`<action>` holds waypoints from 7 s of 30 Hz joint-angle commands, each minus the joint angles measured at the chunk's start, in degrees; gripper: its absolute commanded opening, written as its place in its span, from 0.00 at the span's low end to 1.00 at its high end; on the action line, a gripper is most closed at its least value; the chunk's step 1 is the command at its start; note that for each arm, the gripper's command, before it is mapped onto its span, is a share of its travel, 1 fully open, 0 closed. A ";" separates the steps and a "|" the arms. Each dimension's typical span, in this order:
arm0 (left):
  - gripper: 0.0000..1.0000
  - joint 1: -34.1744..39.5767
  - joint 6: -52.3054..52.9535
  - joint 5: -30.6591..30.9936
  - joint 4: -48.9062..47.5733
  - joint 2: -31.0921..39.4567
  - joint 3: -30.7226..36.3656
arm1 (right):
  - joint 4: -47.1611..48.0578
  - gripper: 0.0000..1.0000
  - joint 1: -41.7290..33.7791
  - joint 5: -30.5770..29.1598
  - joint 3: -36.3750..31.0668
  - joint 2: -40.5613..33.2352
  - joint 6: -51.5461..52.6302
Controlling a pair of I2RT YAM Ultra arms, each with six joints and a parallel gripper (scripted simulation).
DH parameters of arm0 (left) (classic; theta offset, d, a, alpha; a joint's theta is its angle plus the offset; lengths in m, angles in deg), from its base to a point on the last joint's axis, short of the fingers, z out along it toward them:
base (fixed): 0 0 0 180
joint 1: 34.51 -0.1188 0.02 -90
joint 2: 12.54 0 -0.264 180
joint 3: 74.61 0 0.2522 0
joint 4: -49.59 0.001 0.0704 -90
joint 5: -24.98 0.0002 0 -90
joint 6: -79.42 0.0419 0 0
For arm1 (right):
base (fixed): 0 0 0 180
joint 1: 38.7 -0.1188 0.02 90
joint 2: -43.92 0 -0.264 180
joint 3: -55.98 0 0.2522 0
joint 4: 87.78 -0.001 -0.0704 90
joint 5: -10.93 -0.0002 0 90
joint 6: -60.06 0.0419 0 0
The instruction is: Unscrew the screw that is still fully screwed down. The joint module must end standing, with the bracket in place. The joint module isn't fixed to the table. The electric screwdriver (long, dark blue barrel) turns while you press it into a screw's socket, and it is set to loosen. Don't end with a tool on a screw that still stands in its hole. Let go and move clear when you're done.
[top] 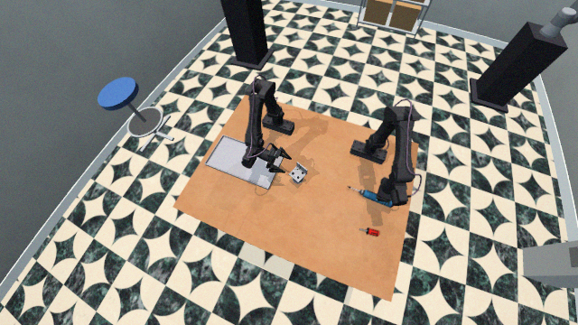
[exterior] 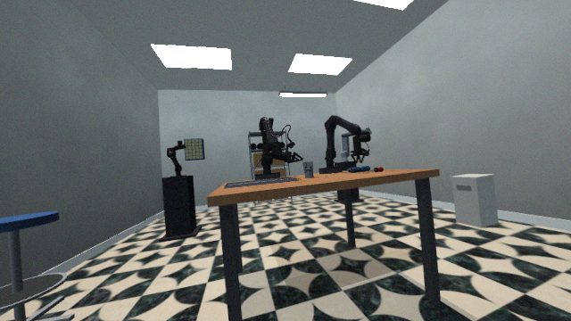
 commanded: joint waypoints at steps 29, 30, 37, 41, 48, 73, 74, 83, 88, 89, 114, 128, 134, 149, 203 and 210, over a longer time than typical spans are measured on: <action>0.65 0.57 0.51 0.04 0.62 2.12 -1.79 | -15.55 0.86 -0.20 1.28 8.17 -7.85 -0.13; 0.65 0.57 0.51 0.04 0.62 2.12 -1.79 | -15.71 0.86 -0.19 1.28 8.25 -7.68 -0.26; 0.65 0.57 0.51 0.04 0.62 2.12 -1.79 | -17.34 0.86 -0.24 1.29 9.02 -9.81 -0.89; 0.65 0.57 0.51 0.04 0.62 2.12 -1.79 | -18.32 0.86 -0.22 1.29 9.55 -10.09 -1.07; 0.65 0.57 0.51 0.04 0.62 2.12 -1.79 | -19.06 0.86 -0.22 1.29 10.04 -9.47 -1.12; 0.65 0.57 0.51 0.04 0.62 2.12 -1.79 | -26.15 0.86 10.73 -15.13 18.95 -11.23 21.39; 0.65 0.57 0.51 0.04 0.62 2.12 -1.79 | -26.60 0.86 11.24 -15.94 19.52 -11.23 22.50; 0.65 0.57 0.51 0.04 0.62 2.12 -1.79 | -28.79 0.86 11.88 -19.74 22.45 -8.78 26.98; 0.65 0.57 0.51 0.04 0.62 2.12 -1.79 | -30.57 0.86 15.83 -23.38 24.31 -11.54 32.74; 0.65 0.57 0.51 0.04 0.62 2.12 -1.79 | -30.98 0.86 16.37 -24.15 24.79 -11.60 33.86; 0.65 0.57 0.51 0.04 0.62 2.12 -1.79 | -39.39 0.86 24.88 -39.25 35.25 -9.45 54.01; 0.65 0.57 0.51 0.04 0.62 2.12 -1.79 | -43.81 0.86 31.24 -47.90 40.46 -12.10 66.49; 0.65 0.57 0.51 0.04 0.62 2.12 -1.79 | -44.82 0.86 30.55 -49.06 41.80 -10.72 67.56; 0.65 0.57 0.51 0.04 0.62 2.12 -1.79 | -50.14 0.86 36.75 -58.91 48.26 -9.95 81.09; 0.65 0.57 0.51 0.04 0.62 2.12 -1.79 | -60.71 0.86 49.63 -78.59 61.35 -11.57 108.10; 0.65 0.57 0.51 0.04 0.62 2.12 -1.79 | -60.71 0.86 49.63 -78.59 61.35 -11.57 108.10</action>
